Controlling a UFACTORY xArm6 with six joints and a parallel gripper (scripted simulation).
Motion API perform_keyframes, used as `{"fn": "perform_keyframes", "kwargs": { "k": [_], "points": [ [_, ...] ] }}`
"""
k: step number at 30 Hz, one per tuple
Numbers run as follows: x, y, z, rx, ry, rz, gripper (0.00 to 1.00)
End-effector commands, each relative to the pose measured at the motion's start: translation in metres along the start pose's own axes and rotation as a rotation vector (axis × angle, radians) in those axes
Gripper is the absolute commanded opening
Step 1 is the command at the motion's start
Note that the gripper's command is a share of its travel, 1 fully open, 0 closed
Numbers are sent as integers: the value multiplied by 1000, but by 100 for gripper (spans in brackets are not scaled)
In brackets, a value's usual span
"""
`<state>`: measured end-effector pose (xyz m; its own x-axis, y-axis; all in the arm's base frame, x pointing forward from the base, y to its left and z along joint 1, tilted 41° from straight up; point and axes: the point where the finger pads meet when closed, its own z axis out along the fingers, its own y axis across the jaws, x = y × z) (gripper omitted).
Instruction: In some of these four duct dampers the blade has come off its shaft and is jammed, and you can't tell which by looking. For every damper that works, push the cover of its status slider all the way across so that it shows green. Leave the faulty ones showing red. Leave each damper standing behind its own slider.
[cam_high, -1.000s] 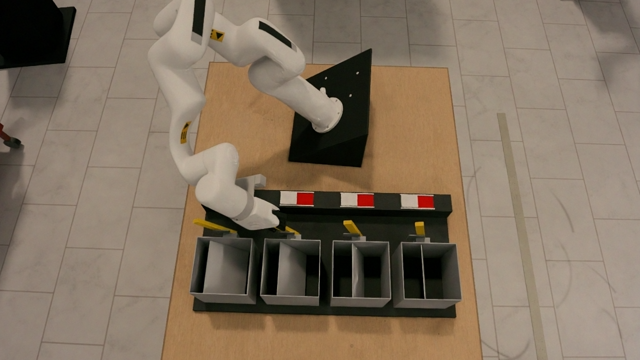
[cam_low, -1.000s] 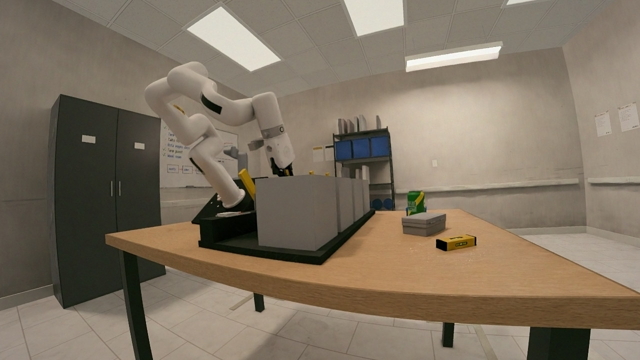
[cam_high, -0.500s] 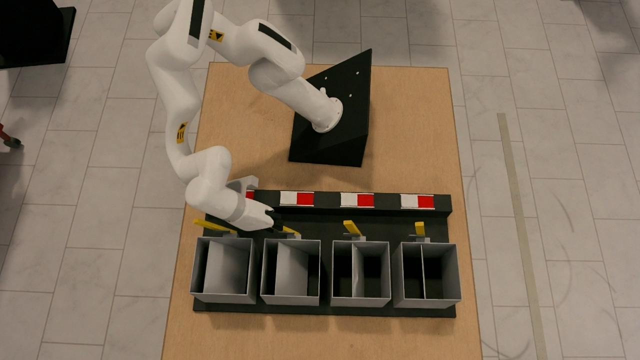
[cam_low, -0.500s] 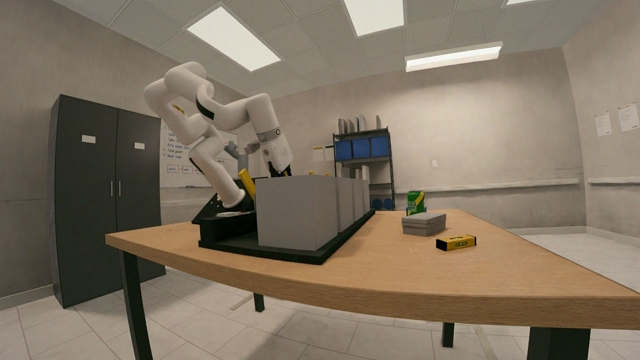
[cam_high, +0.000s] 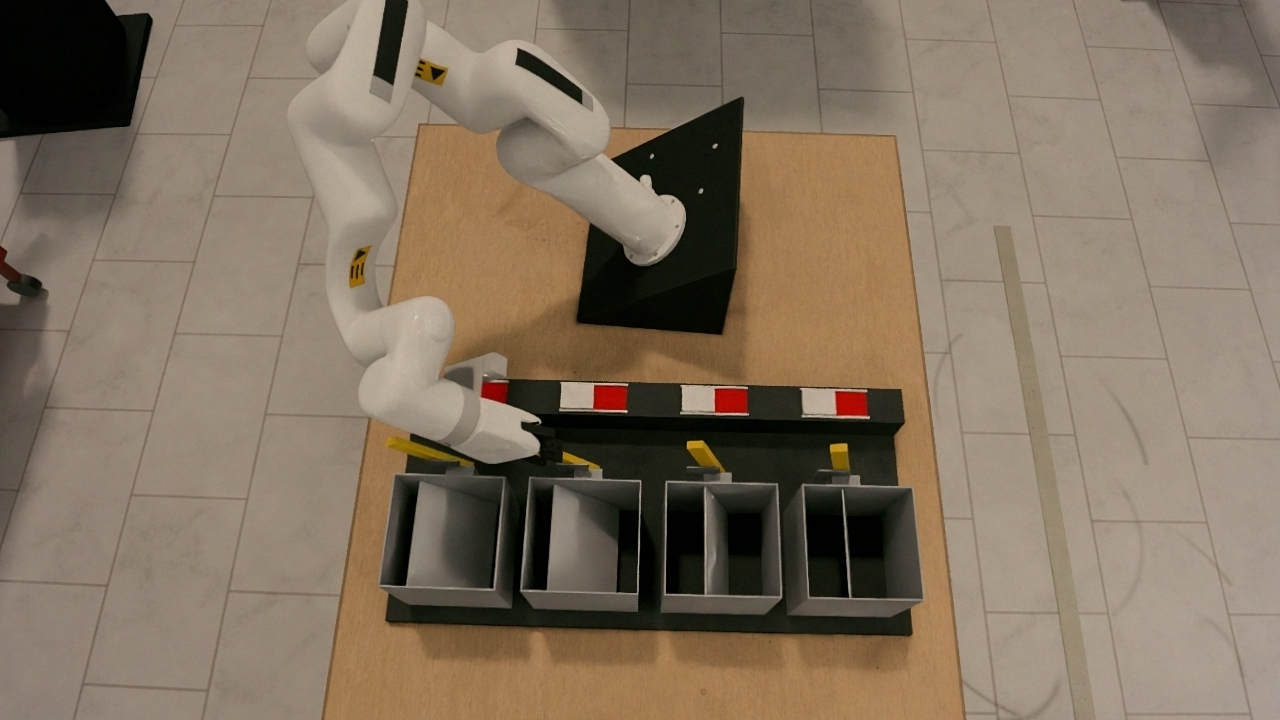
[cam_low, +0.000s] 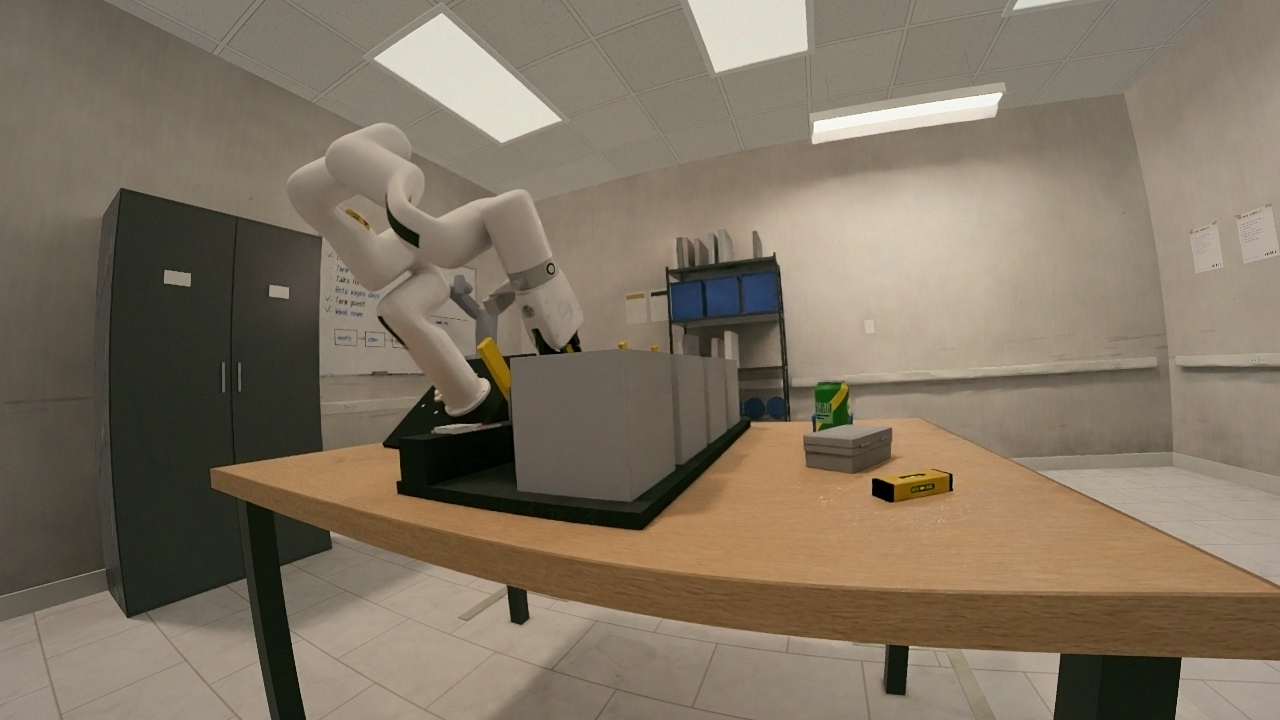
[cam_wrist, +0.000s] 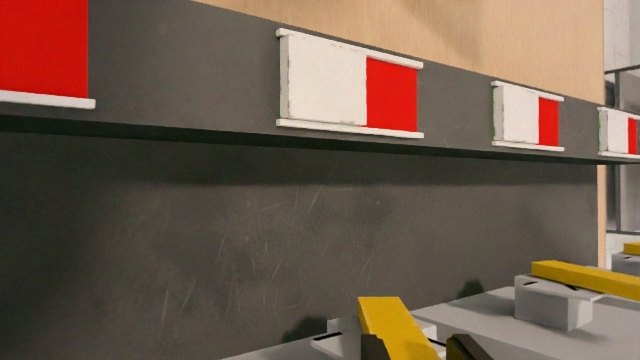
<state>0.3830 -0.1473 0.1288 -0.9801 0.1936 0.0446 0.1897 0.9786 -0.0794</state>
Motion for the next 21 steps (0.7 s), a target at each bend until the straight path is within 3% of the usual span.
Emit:
{"fn": "perform_keyframes", "kwargs": {
  "k": [1,21],
  "points": [
    [-1,-1,-1,-12,-3,-1,19],
    [-1,-2,-1,-25,-3,-1,19]
  ]
}}
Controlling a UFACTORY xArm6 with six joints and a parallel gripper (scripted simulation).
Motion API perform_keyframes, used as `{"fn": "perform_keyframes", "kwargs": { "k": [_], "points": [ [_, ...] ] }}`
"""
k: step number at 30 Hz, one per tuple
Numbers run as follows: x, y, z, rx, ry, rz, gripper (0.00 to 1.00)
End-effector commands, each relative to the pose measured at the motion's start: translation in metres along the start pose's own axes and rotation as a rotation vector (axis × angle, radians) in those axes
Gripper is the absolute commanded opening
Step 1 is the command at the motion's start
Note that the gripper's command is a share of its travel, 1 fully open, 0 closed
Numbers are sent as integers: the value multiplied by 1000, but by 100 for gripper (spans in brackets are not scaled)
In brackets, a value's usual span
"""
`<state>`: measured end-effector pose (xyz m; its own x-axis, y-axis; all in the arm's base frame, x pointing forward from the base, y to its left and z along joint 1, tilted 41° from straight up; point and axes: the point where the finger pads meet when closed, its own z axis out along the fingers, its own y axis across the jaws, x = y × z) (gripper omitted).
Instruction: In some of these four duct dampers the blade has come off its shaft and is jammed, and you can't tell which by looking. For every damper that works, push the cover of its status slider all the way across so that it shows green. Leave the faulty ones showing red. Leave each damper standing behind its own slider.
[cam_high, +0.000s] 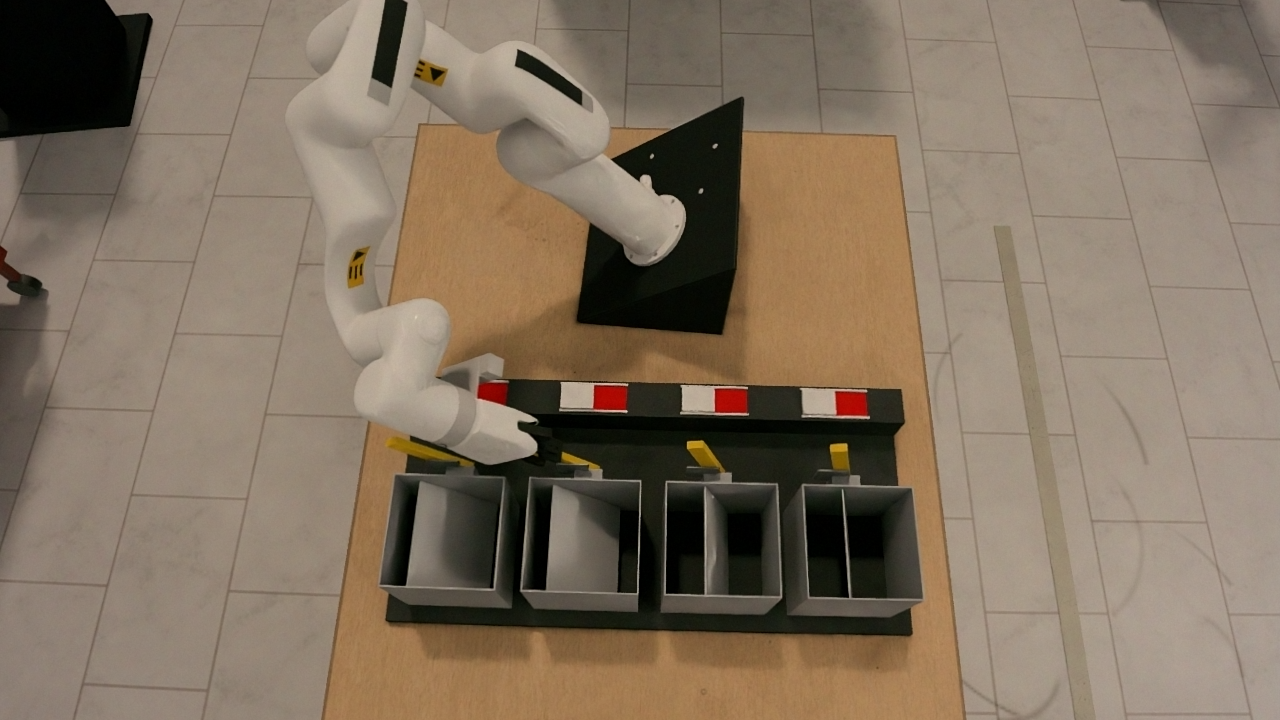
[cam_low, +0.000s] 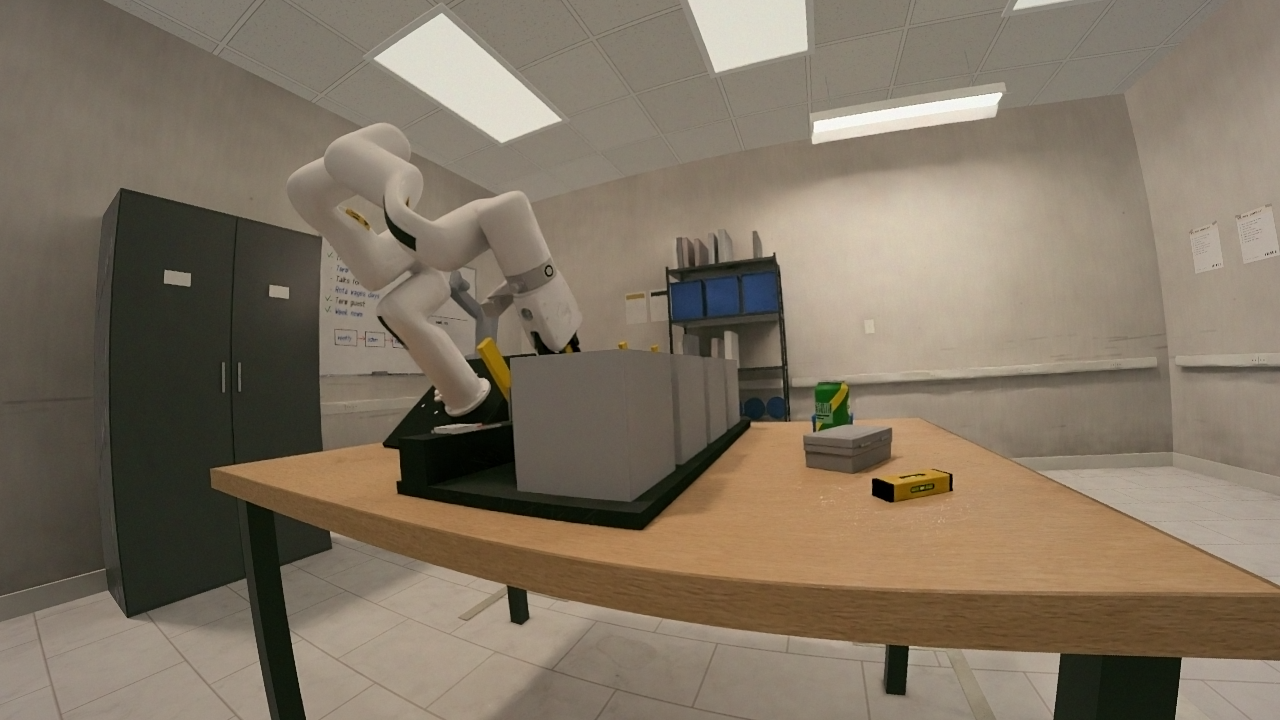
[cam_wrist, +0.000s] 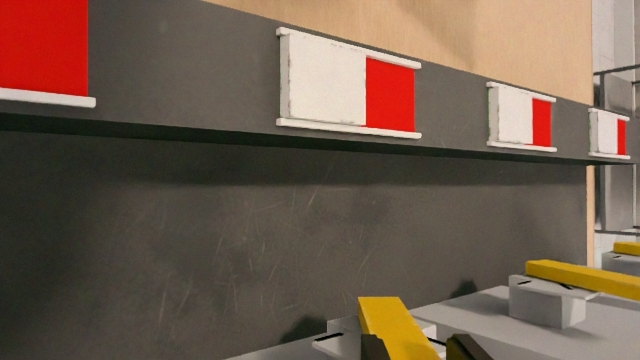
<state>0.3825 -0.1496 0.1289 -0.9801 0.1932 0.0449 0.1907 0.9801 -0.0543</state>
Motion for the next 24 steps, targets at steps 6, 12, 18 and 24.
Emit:
{"fn": "perform_keyframes", "kwargs": {
  "k": [6,12,18,24],
  "points": [
    [-1,0,-1,0,-3,-1,19],
    [-1,0,-1,0,-3,-1,19],
    [-1,0,-1,0,-3,-1,27],
    [-1,0,-1,0,-3,-1,35]
  ]
}}
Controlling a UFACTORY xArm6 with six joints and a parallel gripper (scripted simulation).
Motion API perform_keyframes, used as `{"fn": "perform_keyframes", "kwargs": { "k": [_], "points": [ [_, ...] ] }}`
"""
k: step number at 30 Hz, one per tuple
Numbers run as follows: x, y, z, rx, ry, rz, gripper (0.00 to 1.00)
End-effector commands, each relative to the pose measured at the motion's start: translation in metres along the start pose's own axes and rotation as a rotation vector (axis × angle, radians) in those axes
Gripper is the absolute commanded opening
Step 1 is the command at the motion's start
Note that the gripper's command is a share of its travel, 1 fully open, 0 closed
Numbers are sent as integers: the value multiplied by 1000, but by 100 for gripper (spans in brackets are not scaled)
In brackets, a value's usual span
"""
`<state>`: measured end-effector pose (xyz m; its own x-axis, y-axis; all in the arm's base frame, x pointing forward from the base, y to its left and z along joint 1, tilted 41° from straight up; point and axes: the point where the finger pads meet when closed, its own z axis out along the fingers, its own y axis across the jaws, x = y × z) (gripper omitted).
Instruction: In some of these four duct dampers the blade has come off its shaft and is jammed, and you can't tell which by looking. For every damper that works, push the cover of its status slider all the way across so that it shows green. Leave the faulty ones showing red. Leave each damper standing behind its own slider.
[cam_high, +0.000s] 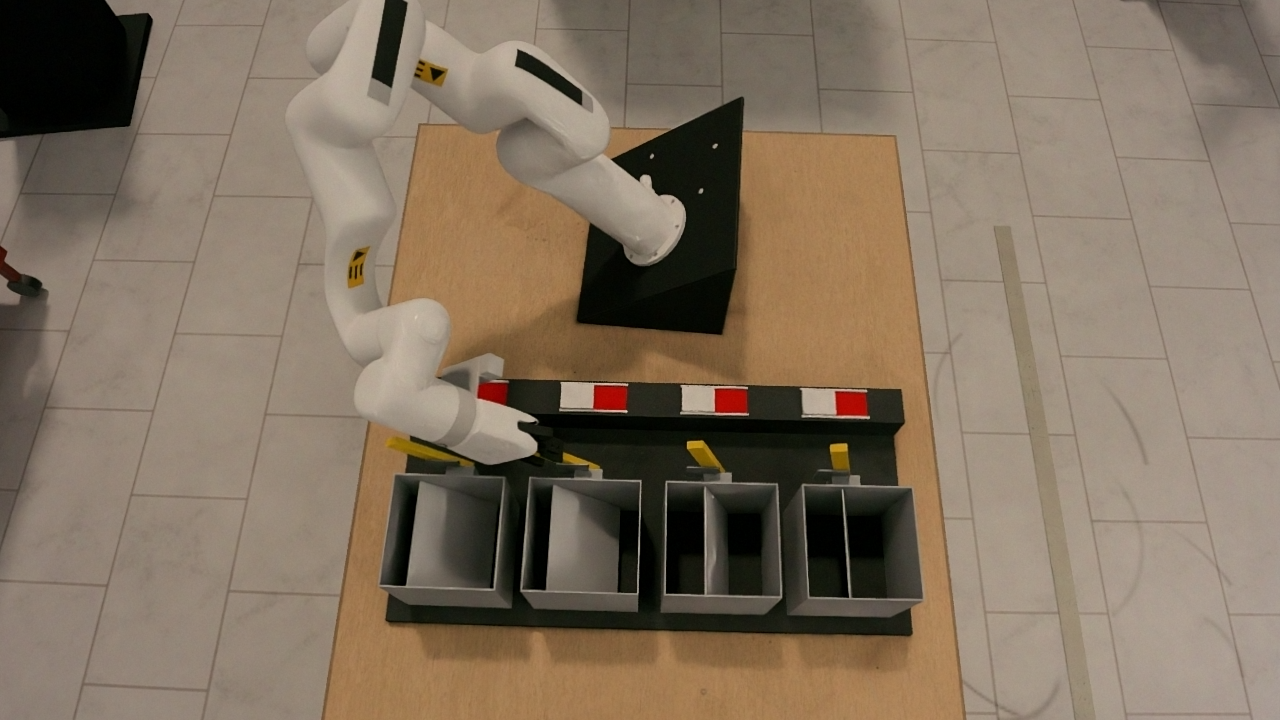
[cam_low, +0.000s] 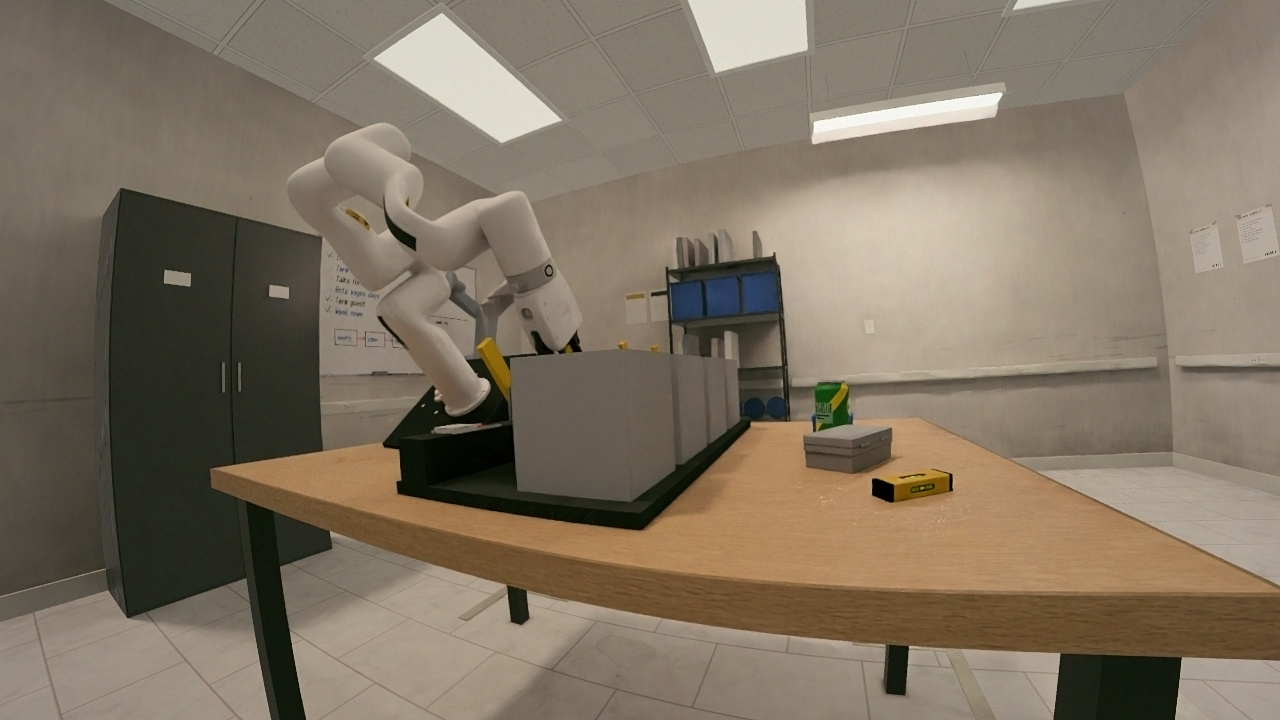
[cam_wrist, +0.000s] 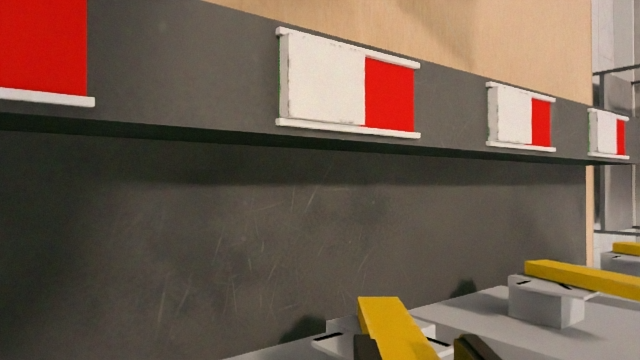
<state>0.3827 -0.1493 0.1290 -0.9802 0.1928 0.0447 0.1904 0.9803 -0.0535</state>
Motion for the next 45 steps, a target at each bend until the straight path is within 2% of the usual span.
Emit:
{"fn": "perform_keyframes", "kwargs": {
  "k": [1,3,4,21,27,35,37,45],
  "points": [
    [-1,0,-1,1,-3,0,35],
    [-1,0,-1,1,-3,0,35],
    [-1,0,-1,1,-3,0,39],
    [-1,0,-5,1,-3,0,39],
    [-1,0,-21,1,-3,0,39],
    [-1,0,-52,1,-3,0,39],
    [-1,0,-52,1,-3,0,39],
    [-1,0,-75,1,-3,0,39]
  ]
}}
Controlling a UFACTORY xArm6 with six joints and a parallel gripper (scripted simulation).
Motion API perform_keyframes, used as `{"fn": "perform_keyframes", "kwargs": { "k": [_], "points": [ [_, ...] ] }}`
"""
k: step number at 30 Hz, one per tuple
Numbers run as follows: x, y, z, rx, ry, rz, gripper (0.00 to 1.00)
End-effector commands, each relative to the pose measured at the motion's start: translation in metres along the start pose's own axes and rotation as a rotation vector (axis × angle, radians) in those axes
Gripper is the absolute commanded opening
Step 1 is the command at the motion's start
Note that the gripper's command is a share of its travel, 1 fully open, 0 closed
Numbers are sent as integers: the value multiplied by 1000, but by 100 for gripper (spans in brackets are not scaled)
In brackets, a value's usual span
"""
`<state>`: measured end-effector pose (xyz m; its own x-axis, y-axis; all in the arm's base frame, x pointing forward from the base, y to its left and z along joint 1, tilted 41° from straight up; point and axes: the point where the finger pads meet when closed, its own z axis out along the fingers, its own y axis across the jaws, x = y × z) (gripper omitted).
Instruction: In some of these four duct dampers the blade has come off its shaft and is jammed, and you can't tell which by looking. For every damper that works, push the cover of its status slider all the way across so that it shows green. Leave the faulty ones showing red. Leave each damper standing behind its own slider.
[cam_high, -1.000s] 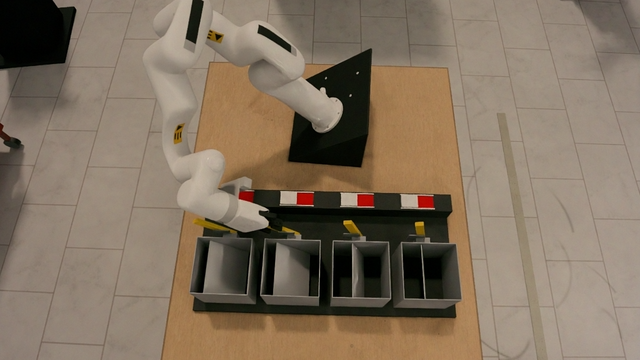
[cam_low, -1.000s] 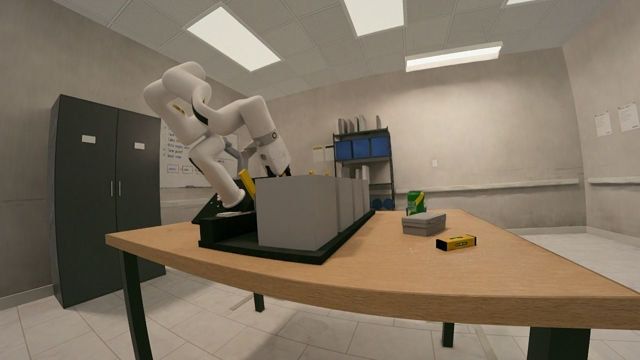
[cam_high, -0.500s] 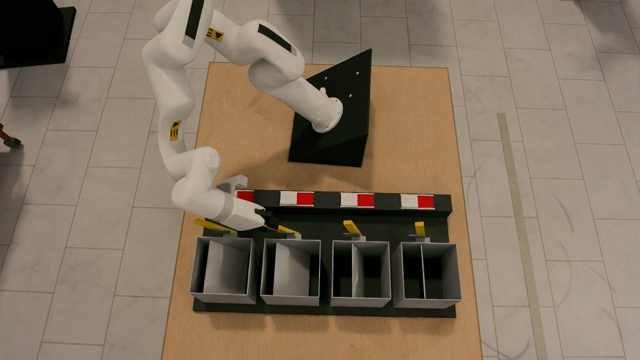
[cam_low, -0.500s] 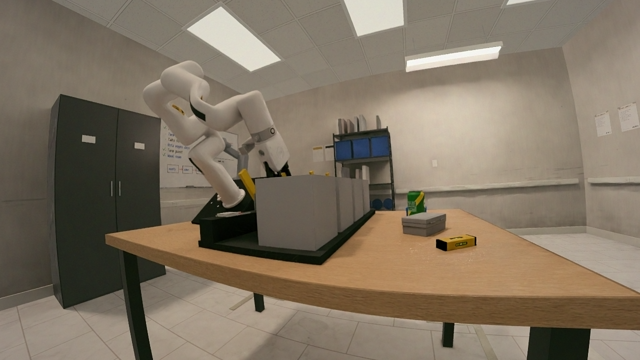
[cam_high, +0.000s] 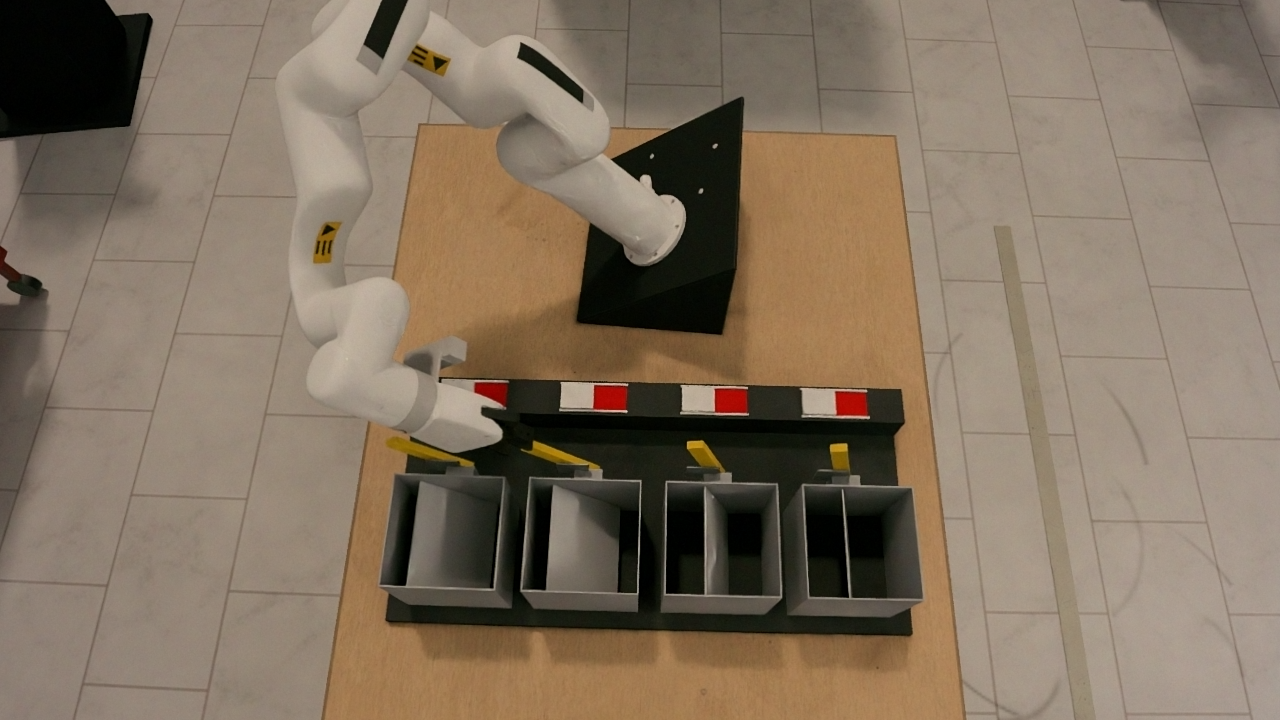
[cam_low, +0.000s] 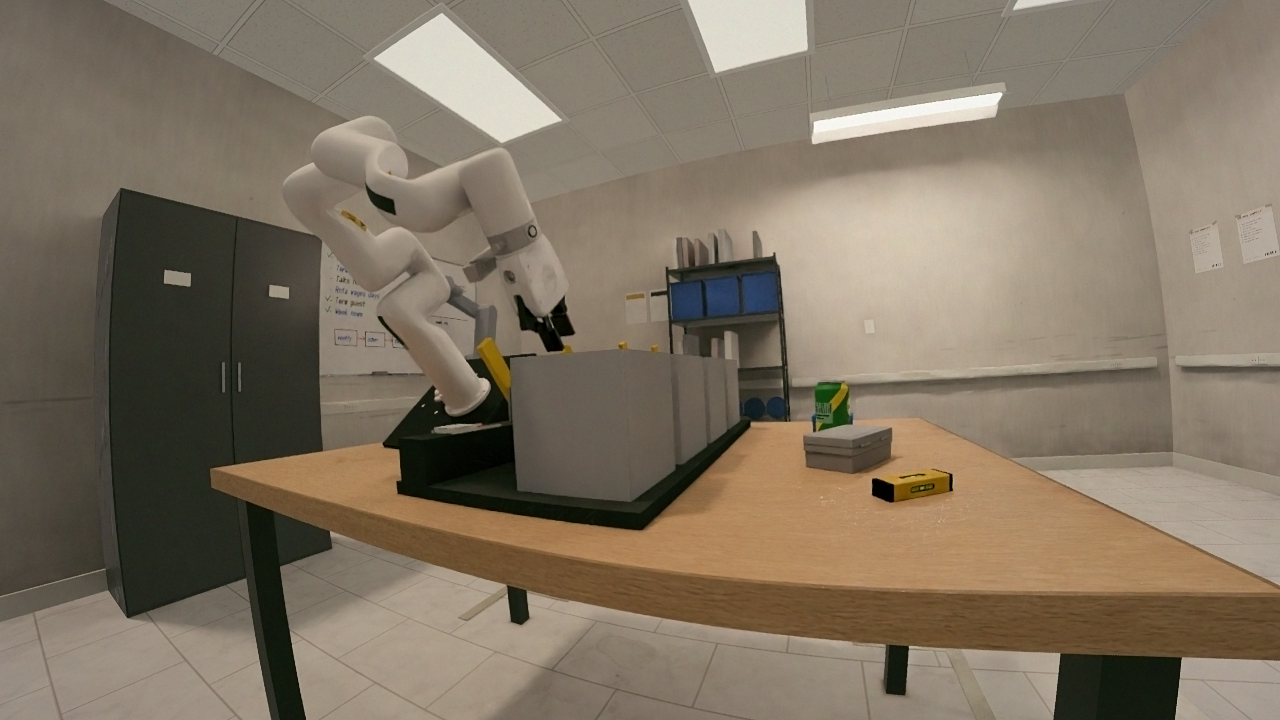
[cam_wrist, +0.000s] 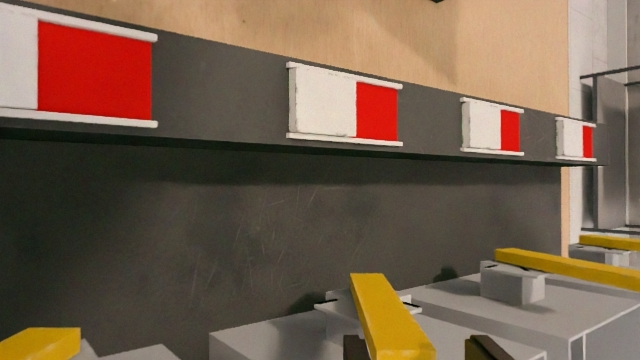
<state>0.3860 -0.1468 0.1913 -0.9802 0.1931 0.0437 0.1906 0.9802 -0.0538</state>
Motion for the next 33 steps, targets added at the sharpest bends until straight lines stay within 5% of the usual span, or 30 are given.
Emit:
{"fn": "perform_keyframes", "kwargs": {
  "k": [1,12,16,24,26,27,33],
  "points": [
    [-1,0,-14,0,-2,-1,39],
    [-4,3,-17,19,-3,-1,39],
    [-28,31,-13,157,-19,-4,39],
    [-56,60,-6,330,-18,0,39],
    [-56,60,-6,330,-18,0,39],
    [-66,72,-4,394,-17,1,39],
    [-87,95,1,520,-15,2,39]
  ]
}}
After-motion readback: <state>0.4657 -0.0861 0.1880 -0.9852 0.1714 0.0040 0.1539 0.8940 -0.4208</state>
